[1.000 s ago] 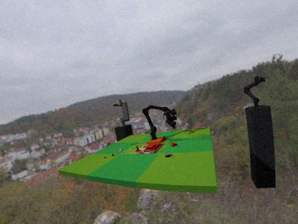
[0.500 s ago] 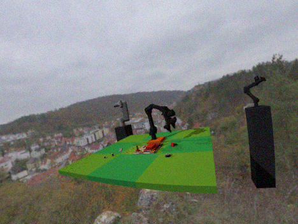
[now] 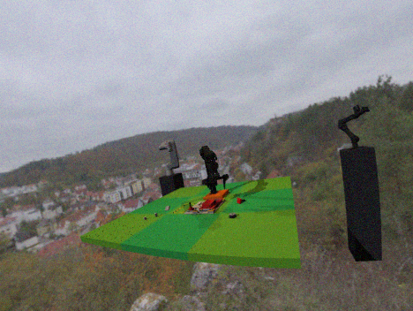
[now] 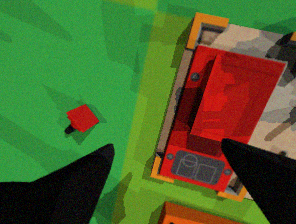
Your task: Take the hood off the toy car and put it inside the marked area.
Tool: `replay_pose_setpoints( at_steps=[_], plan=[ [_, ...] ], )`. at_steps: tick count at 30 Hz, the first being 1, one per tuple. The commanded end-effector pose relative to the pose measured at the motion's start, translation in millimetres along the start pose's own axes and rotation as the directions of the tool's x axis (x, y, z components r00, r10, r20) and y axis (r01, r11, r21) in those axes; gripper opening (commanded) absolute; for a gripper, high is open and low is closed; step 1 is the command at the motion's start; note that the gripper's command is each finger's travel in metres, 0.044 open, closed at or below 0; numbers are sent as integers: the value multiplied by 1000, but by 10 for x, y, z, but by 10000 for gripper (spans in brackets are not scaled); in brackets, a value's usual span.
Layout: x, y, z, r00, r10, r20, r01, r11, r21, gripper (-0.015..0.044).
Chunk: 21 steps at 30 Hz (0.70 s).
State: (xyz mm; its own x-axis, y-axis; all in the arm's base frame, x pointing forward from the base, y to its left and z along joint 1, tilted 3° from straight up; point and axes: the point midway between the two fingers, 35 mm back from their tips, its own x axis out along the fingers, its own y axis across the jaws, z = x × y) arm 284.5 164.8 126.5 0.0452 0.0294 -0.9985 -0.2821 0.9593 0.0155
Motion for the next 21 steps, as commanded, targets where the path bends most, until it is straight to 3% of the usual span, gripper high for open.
replay_pose_setpoints(
  at_steps=[1,4,21],
  plan=[
    [10,-525,161,999,-51,-14,53,975,216,440],
    [10,-733,202,997,-68,-20,71,953,294,440],
    [101,-754,206,997,-68,-20,71,953,294,440]
  ],
)
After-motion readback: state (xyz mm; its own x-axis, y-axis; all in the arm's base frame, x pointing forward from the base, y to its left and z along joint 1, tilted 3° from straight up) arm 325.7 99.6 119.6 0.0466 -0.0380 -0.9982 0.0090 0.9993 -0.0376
